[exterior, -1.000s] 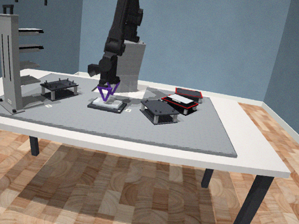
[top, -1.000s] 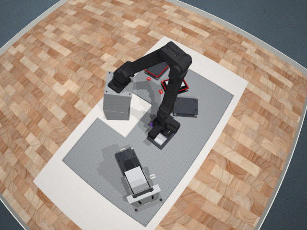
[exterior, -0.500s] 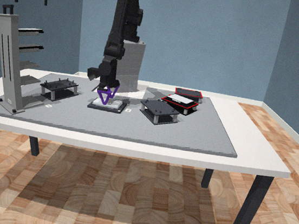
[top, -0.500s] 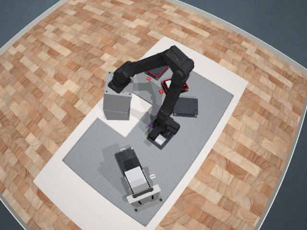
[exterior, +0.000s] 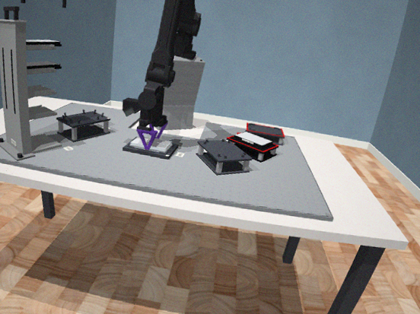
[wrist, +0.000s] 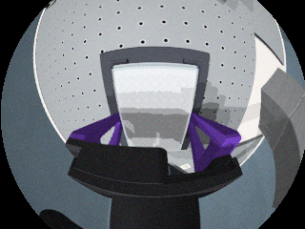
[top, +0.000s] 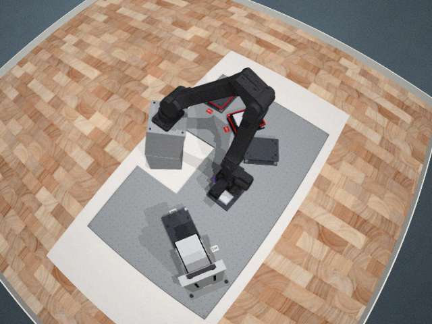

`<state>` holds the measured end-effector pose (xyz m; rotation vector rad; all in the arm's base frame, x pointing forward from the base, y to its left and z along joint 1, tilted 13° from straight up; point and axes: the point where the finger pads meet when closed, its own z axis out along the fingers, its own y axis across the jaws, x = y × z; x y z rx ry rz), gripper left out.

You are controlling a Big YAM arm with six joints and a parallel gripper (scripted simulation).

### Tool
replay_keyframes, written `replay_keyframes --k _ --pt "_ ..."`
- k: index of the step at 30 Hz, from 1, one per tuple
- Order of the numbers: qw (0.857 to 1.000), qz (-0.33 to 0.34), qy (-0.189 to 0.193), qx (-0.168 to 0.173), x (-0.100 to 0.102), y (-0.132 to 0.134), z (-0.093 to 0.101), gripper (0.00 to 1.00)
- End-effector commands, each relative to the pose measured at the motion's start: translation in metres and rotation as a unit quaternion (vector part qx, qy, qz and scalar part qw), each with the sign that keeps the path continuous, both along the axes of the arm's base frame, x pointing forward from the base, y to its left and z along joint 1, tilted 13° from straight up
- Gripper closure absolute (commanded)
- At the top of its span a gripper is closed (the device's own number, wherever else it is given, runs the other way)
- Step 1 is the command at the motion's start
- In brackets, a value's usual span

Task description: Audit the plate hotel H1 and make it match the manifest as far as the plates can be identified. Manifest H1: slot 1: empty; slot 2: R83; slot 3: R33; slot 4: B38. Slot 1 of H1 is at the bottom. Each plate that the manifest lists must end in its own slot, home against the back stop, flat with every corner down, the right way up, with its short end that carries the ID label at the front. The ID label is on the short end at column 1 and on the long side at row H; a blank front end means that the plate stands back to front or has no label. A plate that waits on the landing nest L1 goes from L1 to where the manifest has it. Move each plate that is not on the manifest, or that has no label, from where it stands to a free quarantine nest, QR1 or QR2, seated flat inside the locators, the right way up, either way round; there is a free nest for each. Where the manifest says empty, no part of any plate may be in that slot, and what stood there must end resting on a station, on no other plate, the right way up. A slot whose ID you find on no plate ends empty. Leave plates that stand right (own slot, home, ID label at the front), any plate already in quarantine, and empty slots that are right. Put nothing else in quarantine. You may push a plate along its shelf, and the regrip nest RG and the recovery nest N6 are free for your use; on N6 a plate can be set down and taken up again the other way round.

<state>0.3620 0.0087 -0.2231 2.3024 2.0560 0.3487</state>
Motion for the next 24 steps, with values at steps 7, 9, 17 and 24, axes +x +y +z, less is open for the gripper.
replay_keyframes --k 7,9,17,24 --pt "1.0 -0.002 -0.003 -0.002 0.0005 -0.0011 0.0021 0.14" --pt "1.0 -0.002 -0.003 -0.002 0.0005 -0.0011 0.0021 0.14" --pt "1.0 -0.002 -0.003 -0.002 0.0005 -0.0011 0.0021 0.14" --pt "1.0 -0.006 -0.001 -0.002 -0.0022 -0.0043 0.0119 0.14"
